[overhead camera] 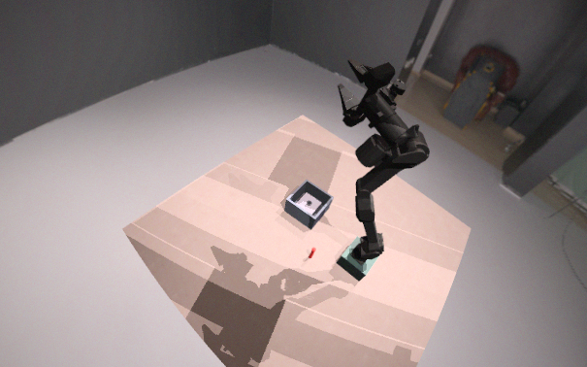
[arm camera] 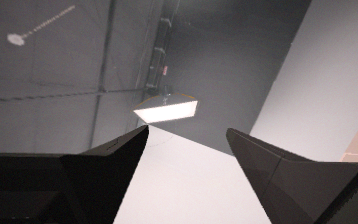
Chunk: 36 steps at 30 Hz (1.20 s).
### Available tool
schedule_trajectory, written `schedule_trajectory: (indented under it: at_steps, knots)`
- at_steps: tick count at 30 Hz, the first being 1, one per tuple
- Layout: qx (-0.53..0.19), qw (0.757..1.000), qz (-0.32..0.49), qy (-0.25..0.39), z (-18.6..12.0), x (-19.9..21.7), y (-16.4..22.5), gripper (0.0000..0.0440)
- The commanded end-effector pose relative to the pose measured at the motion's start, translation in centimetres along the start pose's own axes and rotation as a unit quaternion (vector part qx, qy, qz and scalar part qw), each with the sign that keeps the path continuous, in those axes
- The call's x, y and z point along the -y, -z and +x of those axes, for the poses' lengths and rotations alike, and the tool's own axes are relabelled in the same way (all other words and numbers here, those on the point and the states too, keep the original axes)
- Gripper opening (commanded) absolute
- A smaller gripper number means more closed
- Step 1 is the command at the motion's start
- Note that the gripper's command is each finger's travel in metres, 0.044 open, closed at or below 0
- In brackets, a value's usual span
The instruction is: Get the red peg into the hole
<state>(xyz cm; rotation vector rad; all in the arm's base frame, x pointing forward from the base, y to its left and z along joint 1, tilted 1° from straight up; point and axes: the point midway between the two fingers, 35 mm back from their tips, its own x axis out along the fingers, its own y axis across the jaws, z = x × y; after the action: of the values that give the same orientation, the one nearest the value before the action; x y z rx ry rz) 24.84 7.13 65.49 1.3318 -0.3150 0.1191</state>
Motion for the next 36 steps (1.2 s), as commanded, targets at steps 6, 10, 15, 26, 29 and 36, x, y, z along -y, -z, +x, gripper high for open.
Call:
schedule_trajectory:
  at_steps: [6,10,15,26,29,36]
  knots:
    - [-0.039,0.995,0.079,-0.047,-1.8,-2.3,0.2,0.0440]
    - [-0.063,0.986,0.137,-0.076,-2.9,-3.8,0.3,0.0440]
    - [-0.094,0.967,0.210,-0.109,-4.3,-5.6,0.1,0.0440]
    - [-0.163,0.901,0.364,-0.170,-7.4,-9.0,-1.3,0.0440]
    - [-0.182,0.877,0.405,-0.183,-8.3,-9.8,-1.9,0.0440]
    - [-0.223,0.812,0.496,-0.211,-10.2,-11.3,-3.8,0.0440]
